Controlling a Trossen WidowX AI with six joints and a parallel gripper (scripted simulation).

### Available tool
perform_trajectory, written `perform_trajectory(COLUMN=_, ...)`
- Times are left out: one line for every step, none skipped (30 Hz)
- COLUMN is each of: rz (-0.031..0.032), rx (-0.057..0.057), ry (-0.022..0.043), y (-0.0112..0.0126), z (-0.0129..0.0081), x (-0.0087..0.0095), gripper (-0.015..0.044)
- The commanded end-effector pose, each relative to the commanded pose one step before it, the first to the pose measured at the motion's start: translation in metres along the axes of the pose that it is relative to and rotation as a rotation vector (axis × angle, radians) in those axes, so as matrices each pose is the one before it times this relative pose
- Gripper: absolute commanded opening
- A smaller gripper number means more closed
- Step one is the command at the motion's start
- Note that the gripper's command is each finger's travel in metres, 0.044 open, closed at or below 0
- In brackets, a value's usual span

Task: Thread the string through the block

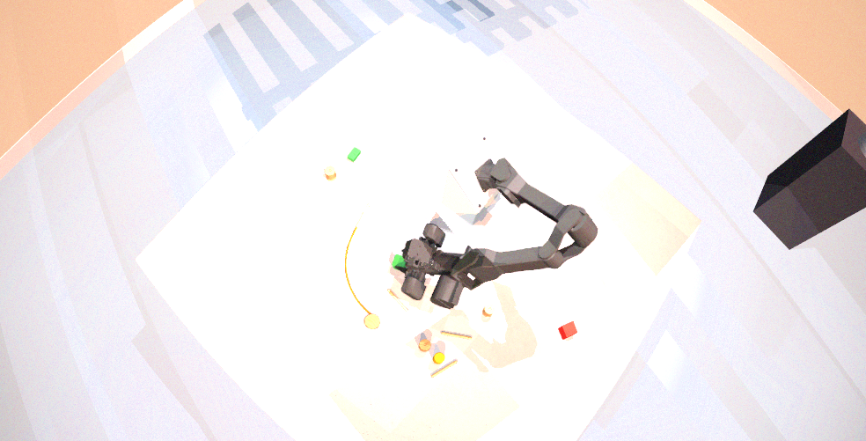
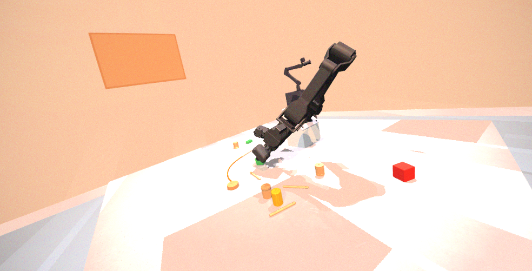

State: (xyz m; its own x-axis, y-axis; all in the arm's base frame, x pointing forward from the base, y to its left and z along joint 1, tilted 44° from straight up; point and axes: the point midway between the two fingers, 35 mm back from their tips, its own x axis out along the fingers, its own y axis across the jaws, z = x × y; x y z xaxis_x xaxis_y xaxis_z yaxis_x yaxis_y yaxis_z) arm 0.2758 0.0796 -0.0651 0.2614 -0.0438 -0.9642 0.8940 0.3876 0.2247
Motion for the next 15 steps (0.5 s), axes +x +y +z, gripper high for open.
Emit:
perform_trajectory(rz=0.01588, rx=0.0018, ry=-0.00037, y=0.00488, z=0.0081, x=-0.02934, gripper=0.0245)
perform_trajectory(rz=0.00001, rx=0.0011, ry=-0.00126, y=-0.00044, z=0.0026, x=-0.01073, gripper=0.0245)
perform_trajectory(rz=-0.00006, rx=0.001, ry=-0.00117, y=-0.00074, z=0.00204, x=-0.00865, gripper=0.0245)
perform_trajectory(rz=-0.0001, rx=0.0009, ry=-0.00095, y=-0.00059, z=0.00118, x=-0.0052, gripper=0.0245)
perform_trajectory(rz=-0.00005, rx=0.0004, ry=-0.00039, y=-0.00022, z=0.00038, x=-0.00173, gripper=0.0245)
perform_trajectory(rz=0.0, rx=0.0, ry=0.0, y=0.0, z=0.0, x=0.0, gripper=0.0245)
perform_trajectory(rz=0.0, rx=0.0, ry=0.0, y=0.0, z=0.0, x=0.0, gripper=0.0245)
perform_trajectory(rz=0.0, rx=0.0, ry=0.0, y=0.0, z=0.0, x=0.0, gripper=0.0245)
perform_trajectory(rz=0.0, rx=0.0, ry=0.0, y=0.0, z=0.0, x=0.0, gripper=0.0245)
perform_trajectory(rz=0.0, rx=0.0, ry=0.0, y=0.0, z=0.0, x=0.0, gripper=0.0245)
perform_trajectory(rz=0.0, rx=0.0, ry=0.0, y=0.0, z=0.0, x=0.0, gripper=0.0245)
perform_trajectory(rz=0.0, rx=0.0, ry=0.0, y=0.0, z=0.0, x=0.0, gripper=0.0245)
perform_trajectory(rz=0.0, rx=0.0, ry=0.0, y=0.0, z=0.0, x=0.0, gripper=0.0245)
perform_trajectory(rz=0.0, rx=0.0, ry=0.0, y=0.0, z=0.0, x=0.0, gripper=0.0245)
perform_trajectory(rz=0.0, rx=0.0, ry=0.0, y=0.0, z=0.0, x=0.0, gripper=0.0245)
